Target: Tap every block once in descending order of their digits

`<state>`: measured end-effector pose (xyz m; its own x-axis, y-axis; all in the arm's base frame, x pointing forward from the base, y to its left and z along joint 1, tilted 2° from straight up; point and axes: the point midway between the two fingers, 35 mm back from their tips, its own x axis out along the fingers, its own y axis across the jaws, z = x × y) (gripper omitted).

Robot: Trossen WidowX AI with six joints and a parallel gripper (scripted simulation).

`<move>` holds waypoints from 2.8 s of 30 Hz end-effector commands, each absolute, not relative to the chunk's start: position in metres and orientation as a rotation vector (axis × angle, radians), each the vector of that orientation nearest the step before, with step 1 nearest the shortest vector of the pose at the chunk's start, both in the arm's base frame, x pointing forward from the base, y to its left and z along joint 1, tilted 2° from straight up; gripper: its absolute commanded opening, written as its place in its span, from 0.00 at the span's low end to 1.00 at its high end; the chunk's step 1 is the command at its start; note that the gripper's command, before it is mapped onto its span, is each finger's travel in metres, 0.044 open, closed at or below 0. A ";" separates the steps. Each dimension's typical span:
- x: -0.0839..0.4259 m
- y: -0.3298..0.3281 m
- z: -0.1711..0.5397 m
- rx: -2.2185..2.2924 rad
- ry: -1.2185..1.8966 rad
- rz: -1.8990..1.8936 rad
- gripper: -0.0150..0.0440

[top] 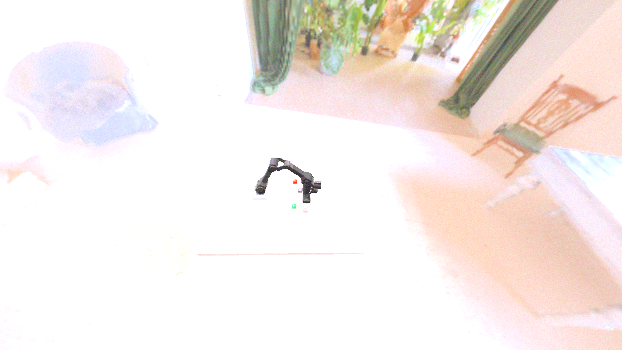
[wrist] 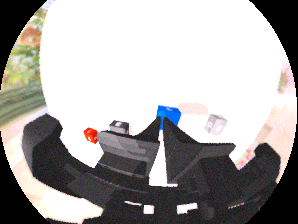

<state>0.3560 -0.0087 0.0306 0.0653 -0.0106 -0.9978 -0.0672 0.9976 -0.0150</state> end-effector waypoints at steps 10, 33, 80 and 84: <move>0.355 -0.008 0.068 -0.064 1.509 0.046 0.29; 0.358 -0.119 0.141 -0.073 1.509 0.038 0.29; 0.363 -0.121 0.061 -0.073 1.509 0.038 0.29; 0.364 -0.114 0.062 -0.074 1.508 0.040 0.38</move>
